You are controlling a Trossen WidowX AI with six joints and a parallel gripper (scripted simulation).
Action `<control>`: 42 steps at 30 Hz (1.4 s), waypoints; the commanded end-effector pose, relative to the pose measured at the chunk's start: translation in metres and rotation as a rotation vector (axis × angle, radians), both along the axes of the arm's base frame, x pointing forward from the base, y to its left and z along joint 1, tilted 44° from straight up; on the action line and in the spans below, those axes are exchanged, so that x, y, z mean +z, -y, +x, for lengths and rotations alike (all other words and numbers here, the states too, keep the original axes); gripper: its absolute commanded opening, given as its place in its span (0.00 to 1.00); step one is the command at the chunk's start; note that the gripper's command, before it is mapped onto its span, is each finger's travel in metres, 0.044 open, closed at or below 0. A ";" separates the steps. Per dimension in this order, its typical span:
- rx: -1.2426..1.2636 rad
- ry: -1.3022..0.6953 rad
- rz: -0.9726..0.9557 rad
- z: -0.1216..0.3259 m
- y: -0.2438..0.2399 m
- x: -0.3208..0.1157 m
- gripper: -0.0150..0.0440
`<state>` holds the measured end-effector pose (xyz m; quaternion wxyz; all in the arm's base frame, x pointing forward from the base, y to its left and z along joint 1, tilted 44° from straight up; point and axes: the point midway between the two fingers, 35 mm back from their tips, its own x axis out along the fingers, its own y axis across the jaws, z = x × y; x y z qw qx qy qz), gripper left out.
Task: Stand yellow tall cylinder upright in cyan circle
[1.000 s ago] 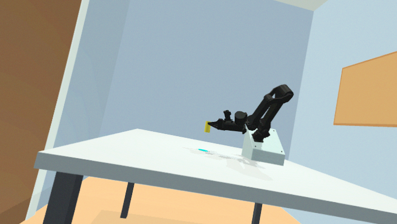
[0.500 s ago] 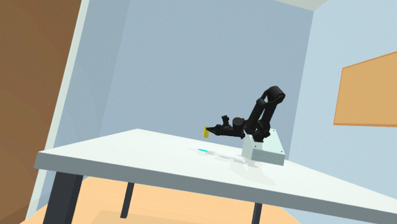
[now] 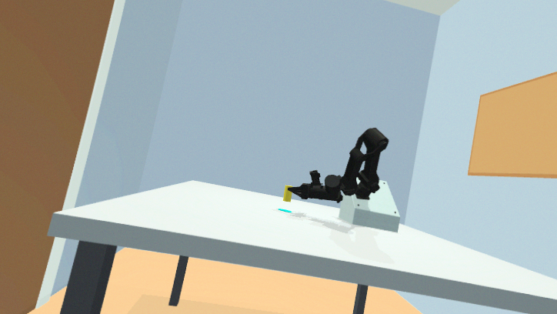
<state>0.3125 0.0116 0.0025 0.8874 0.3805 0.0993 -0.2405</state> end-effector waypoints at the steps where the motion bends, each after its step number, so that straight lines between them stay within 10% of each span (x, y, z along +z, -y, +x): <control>1: -0.006 0.007 0.003 -0.001 -0.006 -0.007 0.43; 25: 0.004 0.006 0.002 0.002 -0.026 -0.028 0.43; 36: 0.004 0.006 0.002 0.002 -0.026 -0.028 0.92; 42: 0.003 0.006 0.002 0.003 -0.024 -0.026 0.93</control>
